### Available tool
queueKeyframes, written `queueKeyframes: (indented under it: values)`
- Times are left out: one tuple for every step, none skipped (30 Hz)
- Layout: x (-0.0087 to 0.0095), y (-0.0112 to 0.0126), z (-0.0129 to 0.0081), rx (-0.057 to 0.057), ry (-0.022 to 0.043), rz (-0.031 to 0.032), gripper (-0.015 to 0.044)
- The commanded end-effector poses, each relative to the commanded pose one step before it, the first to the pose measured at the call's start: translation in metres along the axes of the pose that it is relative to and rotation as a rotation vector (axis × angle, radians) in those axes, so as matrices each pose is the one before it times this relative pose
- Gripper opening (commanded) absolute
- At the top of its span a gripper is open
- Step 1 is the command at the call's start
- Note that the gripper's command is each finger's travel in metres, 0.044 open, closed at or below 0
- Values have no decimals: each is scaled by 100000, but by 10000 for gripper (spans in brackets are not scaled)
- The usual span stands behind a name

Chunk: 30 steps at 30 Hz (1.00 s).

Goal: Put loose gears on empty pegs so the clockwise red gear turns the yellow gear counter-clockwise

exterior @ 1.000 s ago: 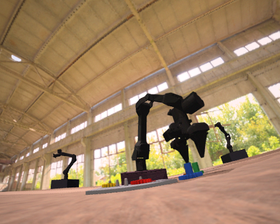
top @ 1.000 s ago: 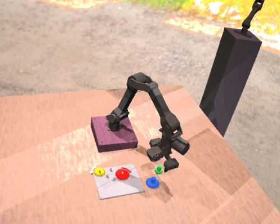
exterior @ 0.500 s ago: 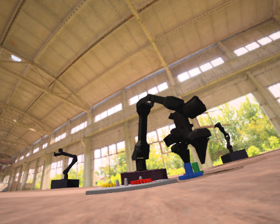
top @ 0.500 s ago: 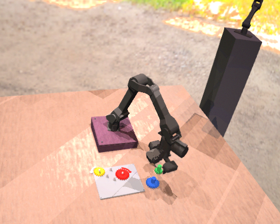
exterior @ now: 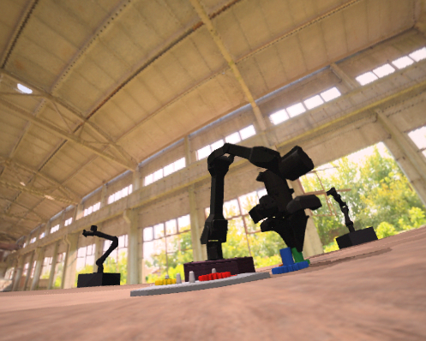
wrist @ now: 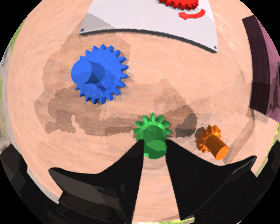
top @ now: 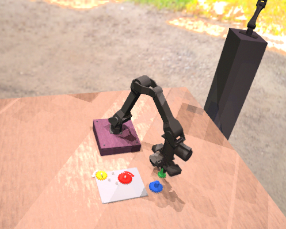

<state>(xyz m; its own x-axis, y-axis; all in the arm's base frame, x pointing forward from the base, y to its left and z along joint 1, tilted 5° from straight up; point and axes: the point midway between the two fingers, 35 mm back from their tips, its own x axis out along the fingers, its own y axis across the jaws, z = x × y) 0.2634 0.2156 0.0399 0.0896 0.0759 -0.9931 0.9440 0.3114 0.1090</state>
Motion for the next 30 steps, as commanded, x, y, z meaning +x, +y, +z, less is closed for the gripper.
queueKeyframes:
  values:
    - [49,18,18,261,-223,129,39]
    - [0,0,0,0,0,0,32]
    - [0,0,0,0,0,0,26]
    - [0,0,0,0,0,0,0]
    - [-42,9,-6,0,1,1,0]
    - [-127,26,-19,0,2,3,0]
    - [-212,42,-32,0,3,5,0]
    - [-258,48,-37,0,4,6,0]
    - [-259,46,-37,0,4,5,0]
    - [-260,44,-36,0,4,5,0]
    - [-261,41,-35,0,4,5,0]
    - [-262,39,-34,0,4,5,0]
    - [-263,36,-33,0,4,4,0]
    - [-264,34,-32,0,3,4,0]
    - [-265,32,-31,0,3,4,0]
    - [-265,29,-30,0,3,4,0]
    - [-266,27,-29,0,3,3,0]
    - [-267,24,-28,0,3,3,0]
    - [-268,22,-27,0,3,3,0]
    - [-269,19,-26,0,3,3,0]
    - [-269,17,-25,0,3,2,0]
    - [-270,14,-24,0,3,2,0]
    - [-271,12,-23,0,3,2,0]
    - [-271,9,-22,0,3,2,0]
    - [-272,7,-21,0,2,1,0]
    - [-273,4,-20,0,2,1,0]
    - [-273,2,-19,0,2,1,0]
    - [-274,-1,-18,0,2,1,0]
    - [-274,-3,-17,0,2,0,0]
    - [-275,-6,-16,0,2,0,0]
